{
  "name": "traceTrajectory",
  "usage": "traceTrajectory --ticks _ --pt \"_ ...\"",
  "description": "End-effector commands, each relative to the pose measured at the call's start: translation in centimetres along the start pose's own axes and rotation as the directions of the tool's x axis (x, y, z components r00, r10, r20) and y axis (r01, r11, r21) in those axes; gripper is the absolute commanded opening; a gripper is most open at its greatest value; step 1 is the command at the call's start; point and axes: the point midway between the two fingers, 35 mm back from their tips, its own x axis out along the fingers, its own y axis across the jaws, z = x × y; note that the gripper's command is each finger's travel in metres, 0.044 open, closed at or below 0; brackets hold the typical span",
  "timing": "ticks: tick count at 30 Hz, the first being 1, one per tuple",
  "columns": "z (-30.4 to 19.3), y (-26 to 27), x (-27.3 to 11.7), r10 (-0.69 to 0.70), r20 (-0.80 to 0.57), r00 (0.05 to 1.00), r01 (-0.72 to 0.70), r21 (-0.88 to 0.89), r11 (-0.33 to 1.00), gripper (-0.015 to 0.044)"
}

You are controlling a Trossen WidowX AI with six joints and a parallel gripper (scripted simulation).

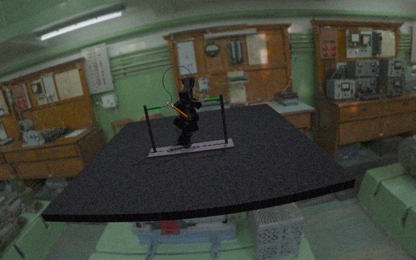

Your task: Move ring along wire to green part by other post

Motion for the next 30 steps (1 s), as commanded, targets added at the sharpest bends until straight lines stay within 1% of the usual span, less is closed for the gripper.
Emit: traceTrajectory --ticks 1,18,30 --pt "0.4 1.5 -0.7 0.026 -0.037 0.999 -0.023 0.066 0.998 -0.015" --pt "1.7 5.4 -3.3 0.141 -0.212 0.967 -0.065 0.33 0.942 -0.015" --pt "2.9 7.1 -4.5 0.232 -0.271 0.934 -0.084 0.464 0.882 -0.015"
